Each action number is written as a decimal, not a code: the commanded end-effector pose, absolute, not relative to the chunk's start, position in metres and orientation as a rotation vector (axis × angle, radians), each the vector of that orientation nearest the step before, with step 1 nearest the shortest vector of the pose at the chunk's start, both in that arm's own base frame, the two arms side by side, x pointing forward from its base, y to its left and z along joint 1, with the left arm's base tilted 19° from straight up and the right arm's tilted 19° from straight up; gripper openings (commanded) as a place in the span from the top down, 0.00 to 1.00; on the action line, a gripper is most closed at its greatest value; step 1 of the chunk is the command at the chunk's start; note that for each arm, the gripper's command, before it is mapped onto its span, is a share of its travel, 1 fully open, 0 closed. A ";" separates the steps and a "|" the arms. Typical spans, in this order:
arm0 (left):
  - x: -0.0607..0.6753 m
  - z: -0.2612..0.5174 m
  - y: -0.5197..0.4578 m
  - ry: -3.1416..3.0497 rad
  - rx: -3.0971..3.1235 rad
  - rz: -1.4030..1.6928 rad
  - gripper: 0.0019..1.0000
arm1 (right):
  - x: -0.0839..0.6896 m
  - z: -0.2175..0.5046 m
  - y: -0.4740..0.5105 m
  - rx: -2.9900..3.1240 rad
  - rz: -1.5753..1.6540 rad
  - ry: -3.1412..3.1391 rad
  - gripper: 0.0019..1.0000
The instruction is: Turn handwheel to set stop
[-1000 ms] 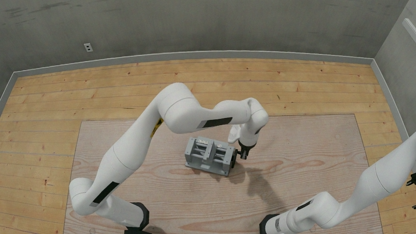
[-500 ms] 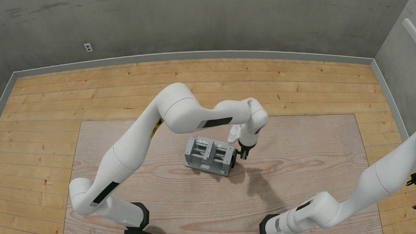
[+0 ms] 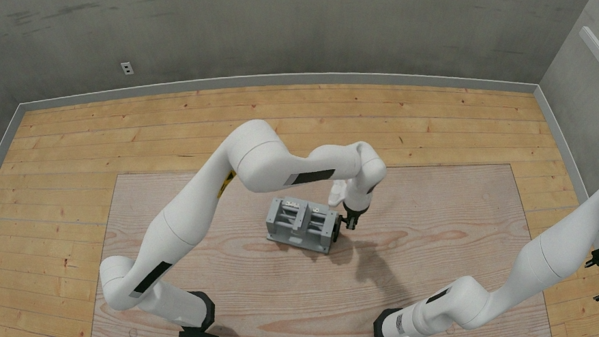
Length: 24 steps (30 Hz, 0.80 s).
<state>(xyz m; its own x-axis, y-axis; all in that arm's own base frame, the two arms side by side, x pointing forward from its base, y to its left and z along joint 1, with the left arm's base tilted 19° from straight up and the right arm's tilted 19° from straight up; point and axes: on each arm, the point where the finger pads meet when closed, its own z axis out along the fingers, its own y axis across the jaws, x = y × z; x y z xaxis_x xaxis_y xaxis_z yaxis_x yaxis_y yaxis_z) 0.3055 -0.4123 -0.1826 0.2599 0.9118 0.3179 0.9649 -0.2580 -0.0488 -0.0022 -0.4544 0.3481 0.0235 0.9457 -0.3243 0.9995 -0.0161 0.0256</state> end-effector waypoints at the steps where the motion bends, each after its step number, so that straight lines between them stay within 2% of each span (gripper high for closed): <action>1: 0.306 -0.186 -0.411 -1.741 -2.304 -0.331 0.84 | -0.004 0.348 -0.453 2.047 -0.318 2.030 0.00; 24: 0.305 -0.196 -0.407 -1.741 -2.305 -0.330 0.84 | -0.004 0.348 -0.453 2.047 -0.318 2.030 0.00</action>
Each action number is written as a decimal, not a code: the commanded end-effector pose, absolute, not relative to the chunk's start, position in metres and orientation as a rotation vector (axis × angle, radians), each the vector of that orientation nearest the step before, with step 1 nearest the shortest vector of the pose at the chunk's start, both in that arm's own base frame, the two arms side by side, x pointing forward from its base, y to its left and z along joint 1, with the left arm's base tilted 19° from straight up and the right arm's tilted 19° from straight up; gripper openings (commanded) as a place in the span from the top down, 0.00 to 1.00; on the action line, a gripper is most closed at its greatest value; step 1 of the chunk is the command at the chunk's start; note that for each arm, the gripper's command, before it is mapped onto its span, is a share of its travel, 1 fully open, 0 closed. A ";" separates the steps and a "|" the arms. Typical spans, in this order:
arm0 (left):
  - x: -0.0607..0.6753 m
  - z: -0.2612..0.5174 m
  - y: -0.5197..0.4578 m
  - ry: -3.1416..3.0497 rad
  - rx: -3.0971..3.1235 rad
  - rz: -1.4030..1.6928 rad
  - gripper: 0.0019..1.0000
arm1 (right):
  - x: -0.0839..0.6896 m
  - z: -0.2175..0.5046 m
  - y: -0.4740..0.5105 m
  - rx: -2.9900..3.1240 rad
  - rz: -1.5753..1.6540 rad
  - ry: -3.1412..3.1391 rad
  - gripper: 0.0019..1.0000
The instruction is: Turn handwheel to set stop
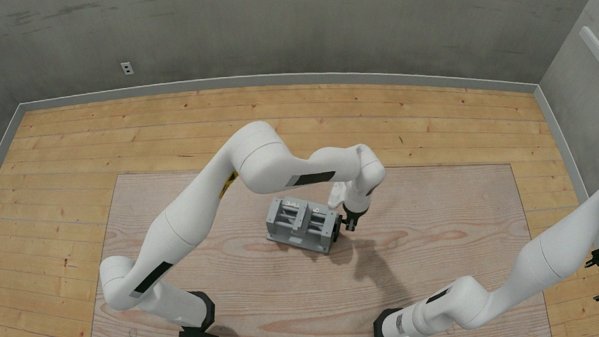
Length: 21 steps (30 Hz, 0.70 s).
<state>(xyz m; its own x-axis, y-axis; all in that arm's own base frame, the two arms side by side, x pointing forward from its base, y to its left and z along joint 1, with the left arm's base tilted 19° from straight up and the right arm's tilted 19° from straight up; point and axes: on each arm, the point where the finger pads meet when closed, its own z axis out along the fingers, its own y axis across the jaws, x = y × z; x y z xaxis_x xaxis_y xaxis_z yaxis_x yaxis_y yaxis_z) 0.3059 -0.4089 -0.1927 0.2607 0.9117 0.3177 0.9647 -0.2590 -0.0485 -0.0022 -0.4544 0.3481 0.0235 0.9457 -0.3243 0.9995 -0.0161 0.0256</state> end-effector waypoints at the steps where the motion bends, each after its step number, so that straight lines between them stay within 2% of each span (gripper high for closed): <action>1: 0.305 -0.197 -0.408 -1.742 -2.306 -0.329 0.84 | -0.004 0.348 -0.453 2.047 -0.318 2.030 0.00; 21: 0.298 -0.208 -0.402 -1.742 -2.307 -0.329 0.84 | -0.004 0.348 -0.453 2.047 -0.318 2.030 0.00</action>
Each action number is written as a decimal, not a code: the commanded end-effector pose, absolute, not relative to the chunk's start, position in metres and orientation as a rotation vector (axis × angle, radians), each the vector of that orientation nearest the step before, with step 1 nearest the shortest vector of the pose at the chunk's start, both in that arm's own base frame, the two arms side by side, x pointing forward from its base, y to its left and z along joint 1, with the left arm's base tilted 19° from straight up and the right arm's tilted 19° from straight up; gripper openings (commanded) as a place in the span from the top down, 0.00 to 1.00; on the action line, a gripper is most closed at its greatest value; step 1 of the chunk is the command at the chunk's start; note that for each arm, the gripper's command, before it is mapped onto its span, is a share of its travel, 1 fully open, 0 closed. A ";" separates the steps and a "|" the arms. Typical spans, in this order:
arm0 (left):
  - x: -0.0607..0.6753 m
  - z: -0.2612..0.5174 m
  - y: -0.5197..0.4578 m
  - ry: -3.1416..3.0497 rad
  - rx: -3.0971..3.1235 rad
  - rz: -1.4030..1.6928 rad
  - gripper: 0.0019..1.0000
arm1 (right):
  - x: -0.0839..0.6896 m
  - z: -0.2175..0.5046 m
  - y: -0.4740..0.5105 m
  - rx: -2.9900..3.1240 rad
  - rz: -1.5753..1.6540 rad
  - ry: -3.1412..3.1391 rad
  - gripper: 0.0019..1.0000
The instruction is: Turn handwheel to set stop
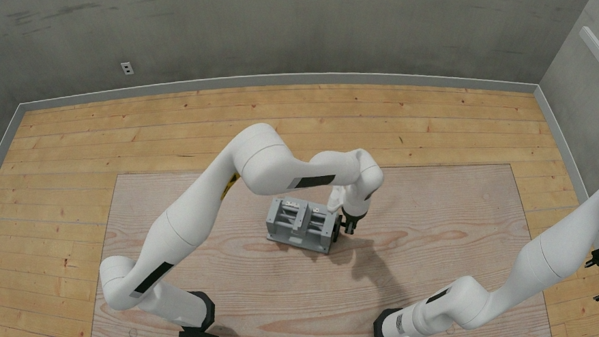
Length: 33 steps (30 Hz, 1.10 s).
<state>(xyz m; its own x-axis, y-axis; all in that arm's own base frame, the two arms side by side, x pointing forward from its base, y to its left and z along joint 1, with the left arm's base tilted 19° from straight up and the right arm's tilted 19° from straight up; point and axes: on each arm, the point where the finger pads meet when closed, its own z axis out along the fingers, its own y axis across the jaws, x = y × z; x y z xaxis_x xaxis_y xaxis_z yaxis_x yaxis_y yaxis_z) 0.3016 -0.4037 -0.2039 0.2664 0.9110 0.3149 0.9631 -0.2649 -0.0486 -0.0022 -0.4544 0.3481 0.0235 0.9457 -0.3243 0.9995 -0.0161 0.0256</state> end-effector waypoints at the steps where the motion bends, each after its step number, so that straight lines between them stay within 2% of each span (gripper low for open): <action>1: 0.298 -0.208 -0.402 -1.742 -2.307 -0.329 0.84 | -0.004 0.348 -0.453 2.047 -0.318 2.030 0.00; 33: 0.269 -0.210 -0.392 -1.742 -2.305 -0.329 0.84 | -0.004 0.348 -0.453 2.047 -0.318 2.030 0.00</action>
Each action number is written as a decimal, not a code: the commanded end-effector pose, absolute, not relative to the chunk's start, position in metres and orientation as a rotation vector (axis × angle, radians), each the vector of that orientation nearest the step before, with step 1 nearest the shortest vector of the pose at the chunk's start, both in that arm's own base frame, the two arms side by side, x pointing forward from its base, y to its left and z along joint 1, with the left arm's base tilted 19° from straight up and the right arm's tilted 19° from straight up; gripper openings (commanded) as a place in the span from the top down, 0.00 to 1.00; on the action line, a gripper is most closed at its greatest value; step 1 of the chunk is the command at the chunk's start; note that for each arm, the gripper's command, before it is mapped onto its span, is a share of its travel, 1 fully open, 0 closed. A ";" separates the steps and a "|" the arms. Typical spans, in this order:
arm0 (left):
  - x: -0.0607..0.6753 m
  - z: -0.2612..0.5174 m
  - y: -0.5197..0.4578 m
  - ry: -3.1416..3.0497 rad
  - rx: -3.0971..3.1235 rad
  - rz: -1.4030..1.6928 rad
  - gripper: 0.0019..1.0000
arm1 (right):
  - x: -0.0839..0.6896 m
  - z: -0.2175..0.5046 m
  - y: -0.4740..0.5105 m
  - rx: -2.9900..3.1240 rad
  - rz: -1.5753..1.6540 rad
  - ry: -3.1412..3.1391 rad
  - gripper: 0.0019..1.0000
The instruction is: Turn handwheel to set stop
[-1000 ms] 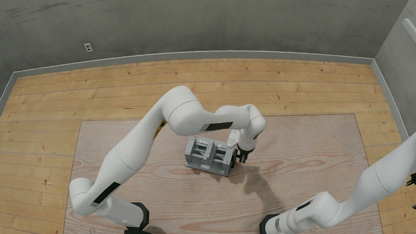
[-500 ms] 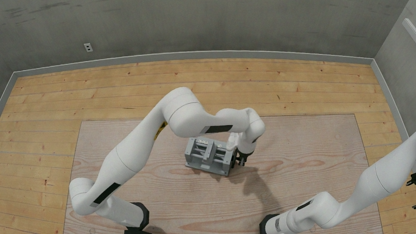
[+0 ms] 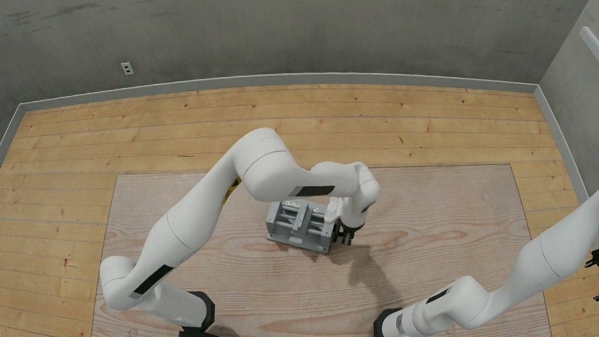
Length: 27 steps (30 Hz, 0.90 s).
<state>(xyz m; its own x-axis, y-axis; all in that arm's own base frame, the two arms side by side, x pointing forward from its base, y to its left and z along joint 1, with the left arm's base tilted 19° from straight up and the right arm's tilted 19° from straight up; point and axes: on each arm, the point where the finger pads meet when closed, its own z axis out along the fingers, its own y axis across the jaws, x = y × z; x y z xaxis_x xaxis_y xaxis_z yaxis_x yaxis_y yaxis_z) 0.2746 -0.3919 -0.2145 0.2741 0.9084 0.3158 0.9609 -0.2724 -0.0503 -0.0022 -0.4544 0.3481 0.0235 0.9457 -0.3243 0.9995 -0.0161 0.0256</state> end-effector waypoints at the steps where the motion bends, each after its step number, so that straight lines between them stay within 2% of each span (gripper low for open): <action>1: 0.268 -0.210 -0.392 -1.742 -2.305 -0.330 0.84 | -0.004 0.348 -0.453 2.047 -0.318 2.030 0.00; 27: 0.252 -0.168 -0.402 -1.743 -2.305 -0.331 0.84 | -0.004 0.348 -0.453 2.047 -0.318 2.030 0.00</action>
